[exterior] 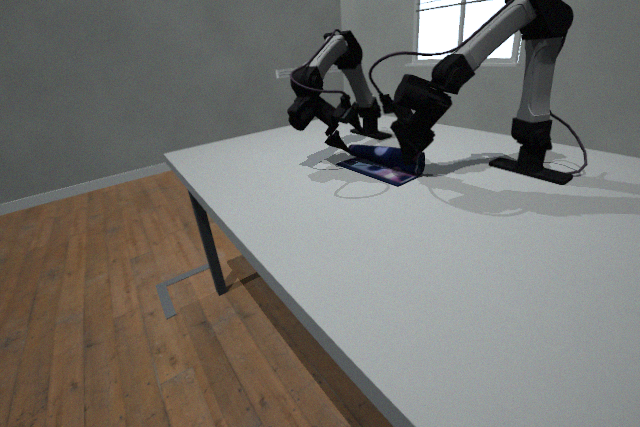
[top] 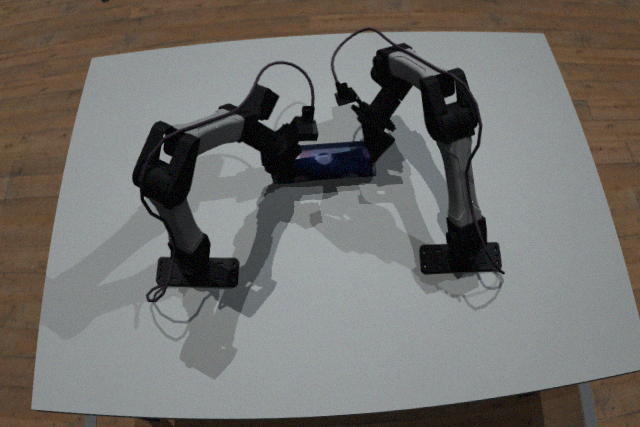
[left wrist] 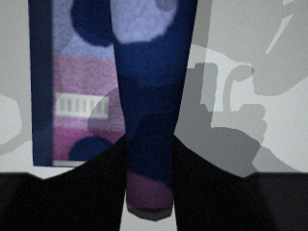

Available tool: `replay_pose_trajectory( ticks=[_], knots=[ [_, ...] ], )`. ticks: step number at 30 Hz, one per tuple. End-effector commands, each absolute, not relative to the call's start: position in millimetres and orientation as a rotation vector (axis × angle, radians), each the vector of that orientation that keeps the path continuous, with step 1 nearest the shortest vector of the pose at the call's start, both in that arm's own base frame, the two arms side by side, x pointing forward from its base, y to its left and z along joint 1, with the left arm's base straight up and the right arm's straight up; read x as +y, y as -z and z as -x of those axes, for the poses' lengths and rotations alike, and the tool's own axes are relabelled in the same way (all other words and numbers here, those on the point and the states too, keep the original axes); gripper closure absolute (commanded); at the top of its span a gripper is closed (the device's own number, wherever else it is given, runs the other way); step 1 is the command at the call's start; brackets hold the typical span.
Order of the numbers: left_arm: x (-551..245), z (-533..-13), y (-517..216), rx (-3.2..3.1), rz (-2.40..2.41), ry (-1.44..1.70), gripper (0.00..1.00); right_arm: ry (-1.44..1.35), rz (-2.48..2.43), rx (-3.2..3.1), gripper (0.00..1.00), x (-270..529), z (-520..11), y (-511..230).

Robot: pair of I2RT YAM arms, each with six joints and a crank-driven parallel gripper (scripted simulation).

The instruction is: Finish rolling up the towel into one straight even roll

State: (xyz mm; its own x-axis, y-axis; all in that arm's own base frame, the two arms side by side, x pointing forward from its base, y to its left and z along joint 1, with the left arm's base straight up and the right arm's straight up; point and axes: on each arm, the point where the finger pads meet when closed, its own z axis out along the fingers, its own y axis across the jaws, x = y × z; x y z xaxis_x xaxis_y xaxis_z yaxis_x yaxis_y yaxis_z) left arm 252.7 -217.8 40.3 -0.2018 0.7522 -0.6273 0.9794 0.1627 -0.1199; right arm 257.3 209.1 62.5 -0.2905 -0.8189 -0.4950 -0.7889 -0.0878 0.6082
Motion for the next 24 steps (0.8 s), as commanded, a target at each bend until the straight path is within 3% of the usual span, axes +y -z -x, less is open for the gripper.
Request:
replay_pose_trajectory(
  ticks=[1, 24],
  knots=[
    [-218, -238, -42, 2.112, -1.652, 0.937, 0.69, 1.259, -2.110, -2.141, 0.10, 218, -254, -79],
    [-218, -238, -47, 2.338, -1.529, 1.450, 0.69, 0.590, -2.967, -2.368, 0.03, 243, -223, -88]
  ],
)
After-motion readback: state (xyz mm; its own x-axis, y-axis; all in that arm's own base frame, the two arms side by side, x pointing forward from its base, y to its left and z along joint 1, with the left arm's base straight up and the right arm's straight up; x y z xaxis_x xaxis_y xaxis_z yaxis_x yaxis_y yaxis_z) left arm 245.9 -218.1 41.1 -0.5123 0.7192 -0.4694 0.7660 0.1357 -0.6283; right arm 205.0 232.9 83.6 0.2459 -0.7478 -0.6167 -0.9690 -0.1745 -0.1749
